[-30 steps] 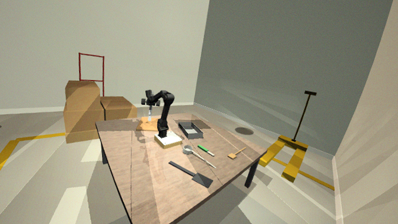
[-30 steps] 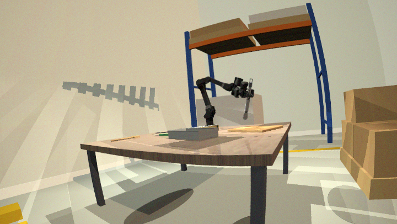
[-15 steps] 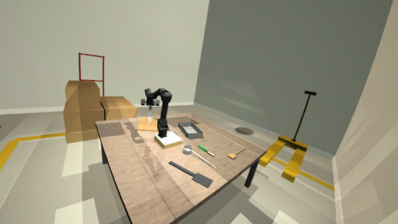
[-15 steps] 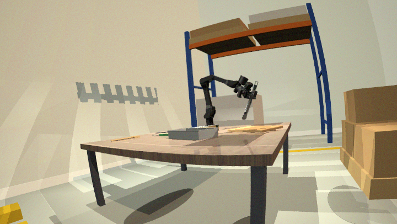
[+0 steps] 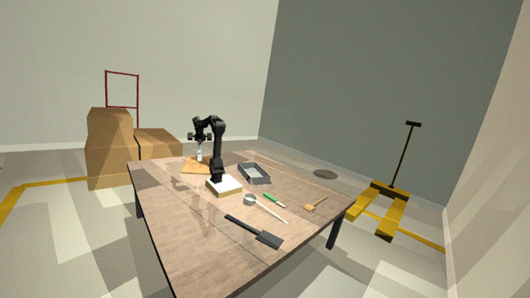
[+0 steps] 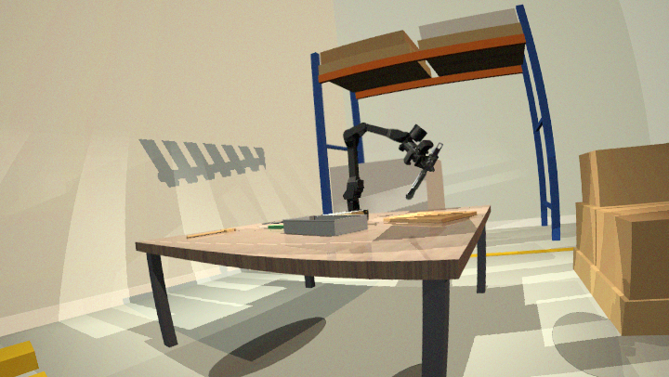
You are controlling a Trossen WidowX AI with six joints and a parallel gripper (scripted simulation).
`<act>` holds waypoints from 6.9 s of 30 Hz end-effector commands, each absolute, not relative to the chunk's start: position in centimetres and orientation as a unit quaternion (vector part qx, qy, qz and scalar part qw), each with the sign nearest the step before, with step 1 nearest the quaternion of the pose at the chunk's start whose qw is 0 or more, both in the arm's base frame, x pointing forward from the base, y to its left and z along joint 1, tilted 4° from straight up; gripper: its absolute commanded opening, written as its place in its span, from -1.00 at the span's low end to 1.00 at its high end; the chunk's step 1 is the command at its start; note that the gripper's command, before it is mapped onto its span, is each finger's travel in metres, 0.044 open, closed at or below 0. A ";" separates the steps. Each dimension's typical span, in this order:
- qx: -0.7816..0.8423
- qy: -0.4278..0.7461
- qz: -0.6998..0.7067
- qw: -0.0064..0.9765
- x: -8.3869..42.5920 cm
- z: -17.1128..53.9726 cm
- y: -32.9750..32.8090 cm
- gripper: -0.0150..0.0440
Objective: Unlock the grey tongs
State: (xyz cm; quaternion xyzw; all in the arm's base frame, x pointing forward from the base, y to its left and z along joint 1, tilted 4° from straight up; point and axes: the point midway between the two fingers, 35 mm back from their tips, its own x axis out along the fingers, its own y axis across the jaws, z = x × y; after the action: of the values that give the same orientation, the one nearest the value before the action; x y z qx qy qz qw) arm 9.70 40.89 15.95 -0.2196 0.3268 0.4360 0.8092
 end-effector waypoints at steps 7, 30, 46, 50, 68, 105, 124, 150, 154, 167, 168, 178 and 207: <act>-0.245 0.380 0.426 0.783 10.0 15.4 41.6 -1.00; -0.304 0.515 0.383 0.705 10.4 13.5 41.3 -1.00; -0.327 0.607 0.338 0.640 10.4 12.9 40.2 -1.00; -0.331 0.630 0.326 0.623 10.3 12.8 39.8 -1.00; -0.332 0.638 0.321 0.616 10.3 11.7 39.9 -1.00; -0.332 0.638 0.321 0.616 10.3 5.7 40.0 -1.00; -0.332 0.638 0.321 0.616 10.1 2.6 39.6 -1.00; -0.334 0.636 0.321 0.617 10.2 1.5 39.4 0.25; -0.334 0.636 0.321 0.617 10.2 1.5 39.4 0.60; -0.334 0.636 0.320 0.618 16.1 6.3 36.8 1.00; -0.334 0.636 0.319 0.618 17.5 7.5 35.9 1.00; -0.335 0.636 0.317 0.618 22.6 12.8 31.1 1.00; -0.336 0.636 0.318 0.618 22.7 17.1 30.8 1.00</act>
State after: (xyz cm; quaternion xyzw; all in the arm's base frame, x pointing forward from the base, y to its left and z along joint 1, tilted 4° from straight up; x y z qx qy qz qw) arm 22.66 30.84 17.05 -0.3344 0.6359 0.3173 0.6189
